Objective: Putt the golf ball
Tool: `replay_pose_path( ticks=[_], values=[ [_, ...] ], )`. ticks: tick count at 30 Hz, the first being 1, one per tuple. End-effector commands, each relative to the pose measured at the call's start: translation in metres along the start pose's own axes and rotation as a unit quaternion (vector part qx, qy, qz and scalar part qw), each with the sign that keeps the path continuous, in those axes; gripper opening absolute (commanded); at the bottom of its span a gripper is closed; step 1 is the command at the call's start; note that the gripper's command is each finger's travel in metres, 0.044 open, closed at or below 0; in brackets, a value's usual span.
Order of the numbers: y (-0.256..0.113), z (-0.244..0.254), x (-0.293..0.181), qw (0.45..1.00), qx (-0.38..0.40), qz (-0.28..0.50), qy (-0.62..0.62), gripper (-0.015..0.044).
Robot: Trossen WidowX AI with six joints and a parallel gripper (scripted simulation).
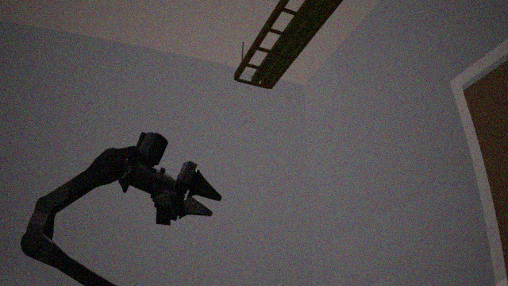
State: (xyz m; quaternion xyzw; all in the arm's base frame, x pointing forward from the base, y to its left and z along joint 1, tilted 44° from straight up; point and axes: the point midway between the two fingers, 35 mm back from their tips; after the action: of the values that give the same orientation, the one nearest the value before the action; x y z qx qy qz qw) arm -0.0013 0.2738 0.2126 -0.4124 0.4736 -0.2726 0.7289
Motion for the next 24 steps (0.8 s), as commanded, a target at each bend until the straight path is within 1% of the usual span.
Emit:
replay_pose_path(
  ticks=[1, 2, 4, 7, 10, 14, 24],
  values=[
    [0.001, 0.001, 0.0, 1.0, 0.0, -0.002, -0.007, 0.0426],
    [0.005, 0.004, 0.001, 1.0, 0.001, -0.01, -0.028, 0.044],
    [0.018, 0.014, 0.004, 0.994, 0.0, -0.036, -0.106, 0.044],
    [0.041, 0.031, 0.013, 0.97, -0.014, -0.078, -0.23, 0.044],
    [0.063, 0.047, 0.024, 0.929, -0.041, -0.114, -0.349, 0.044],
    [0.091, 0.067, 0.044, 0.851, -0.095, -0.148, -0.495, 0.044],
    [0.125, 0.09, 0.076, 0.727, -0.179, -0.161, -0.643, 0.044]
  ],
)
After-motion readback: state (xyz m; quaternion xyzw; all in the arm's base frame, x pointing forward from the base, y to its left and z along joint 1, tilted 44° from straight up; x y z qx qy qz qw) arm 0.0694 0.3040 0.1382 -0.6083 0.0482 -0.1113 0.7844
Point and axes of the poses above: the point midway between the two fingers, 35 mm back from their tips, its own y axis out along the fingers, its own z axis across the jaws, x = y × z, and after that the axes turned 14 degrees about -y, right-handed
